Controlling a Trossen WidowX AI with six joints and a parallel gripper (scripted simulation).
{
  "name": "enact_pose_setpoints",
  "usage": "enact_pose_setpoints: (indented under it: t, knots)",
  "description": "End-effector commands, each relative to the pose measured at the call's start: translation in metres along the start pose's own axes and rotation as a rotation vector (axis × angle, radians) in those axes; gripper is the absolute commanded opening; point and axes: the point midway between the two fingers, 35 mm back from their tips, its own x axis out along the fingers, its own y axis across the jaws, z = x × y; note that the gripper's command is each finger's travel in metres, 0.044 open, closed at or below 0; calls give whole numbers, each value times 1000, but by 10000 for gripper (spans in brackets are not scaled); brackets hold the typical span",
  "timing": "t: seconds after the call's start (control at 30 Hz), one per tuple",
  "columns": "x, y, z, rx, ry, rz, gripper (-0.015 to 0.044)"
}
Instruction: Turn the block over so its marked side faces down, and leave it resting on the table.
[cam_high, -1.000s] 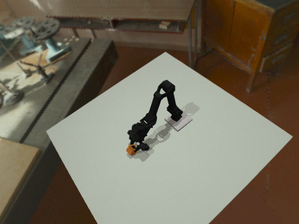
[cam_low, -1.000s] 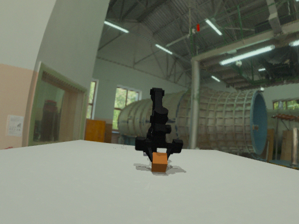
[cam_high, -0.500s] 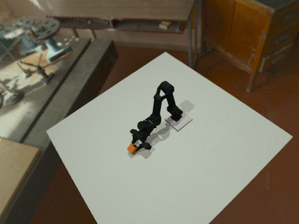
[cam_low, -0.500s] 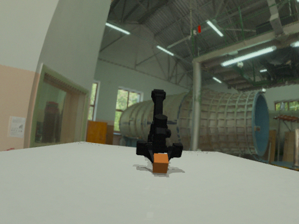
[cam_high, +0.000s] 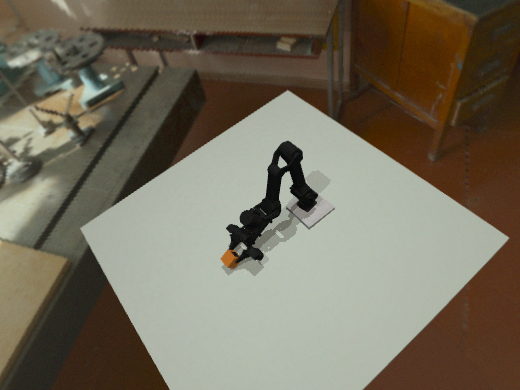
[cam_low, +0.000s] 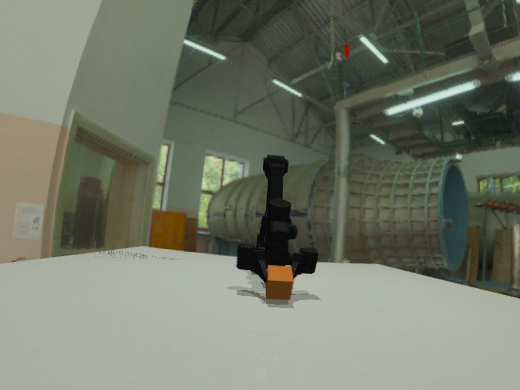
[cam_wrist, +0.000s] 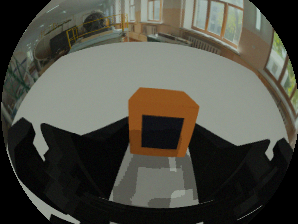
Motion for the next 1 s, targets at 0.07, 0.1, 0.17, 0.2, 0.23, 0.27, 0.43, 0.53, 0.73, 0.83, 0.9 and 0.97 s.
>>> enact_pose_setpoints:
  t: [0.07, 0.1, 0.17, 0.2, 0.23, 0.27, 0.43, 0.53, 0.73, 0.83, 0.9, 0.97]
  knots:
    - [0, 0, 1, -3, -6, 3, 105]
    - [0, 0, 1, -3, -6, 3, 131]
    - [0, 0, 1, -3, -6, 3, 184]
    - [0, 0, 1, -3, -6, 3, 210]
    - [0, 0, 1, -3, -6, 3, 236]
    - [0, 0, 1, -3, -6, 3, 263]
    - [0, 0, 1, -3, -6, 3, 394]
    - [0, 0, 1, -3, -6, 3, 440]
    - [0, 0, 1, -3, -6, 3, 440]
    - [0, 0, 1, -3, -6, 3, 440]
    - [0, 0, 1, -3, -6, 3, 440]
    - [0, 0, 1, -3, -6, 3, 440]
